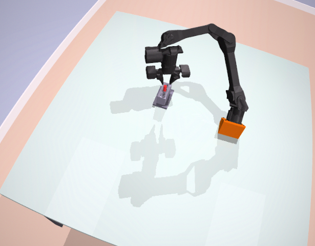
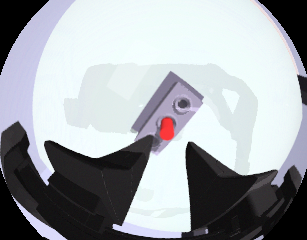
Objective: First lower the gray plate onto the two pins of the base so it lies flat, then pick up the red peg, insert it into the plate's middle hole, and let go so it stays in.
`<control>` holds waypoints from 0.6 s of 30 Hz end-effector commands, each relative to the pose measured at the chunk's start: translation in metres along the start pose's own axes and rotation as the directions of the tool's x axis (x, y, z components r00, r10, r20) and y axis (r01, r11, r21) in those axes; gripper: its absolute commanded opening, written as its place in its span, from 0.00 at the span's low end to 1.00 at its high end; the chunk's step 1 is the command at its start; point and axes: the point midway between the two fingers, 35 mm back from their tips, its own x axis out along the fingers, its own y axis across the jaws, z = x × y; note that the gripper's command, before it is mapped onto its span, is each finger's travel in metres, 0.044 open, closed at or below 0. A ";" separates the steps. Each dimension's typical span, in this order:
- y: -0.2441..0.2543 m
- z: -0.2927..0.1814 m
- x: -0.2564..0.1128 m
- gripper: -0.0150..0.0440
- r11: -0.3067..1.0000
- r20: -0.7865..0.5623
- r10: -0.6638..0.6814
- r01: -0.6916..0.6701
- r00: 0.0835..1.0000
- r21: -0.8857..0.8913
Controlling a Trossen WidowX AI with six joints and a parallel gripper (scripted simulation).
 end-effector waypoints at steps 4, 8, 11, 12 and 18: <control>0.000 0.000 -0.006 0.51 1.000 0.001 -0.001 0.001 1.000 0.002; -0.001 0.000 -0.009 0.51 1.000 0.001 -0.001 0.001 1.000 0.002; -0.001 0.001 -0.012 0.51 1.000 0.001 -0.001 0.001 1.000 0.002; -0.001 0.001 -0.013 0.51 1.000 0.001 -0.001 0.001 1.000 0.002; -0.002 0.002 -0.018 0.51 1.000 0.000 -0.001 0.001 1.000 0.002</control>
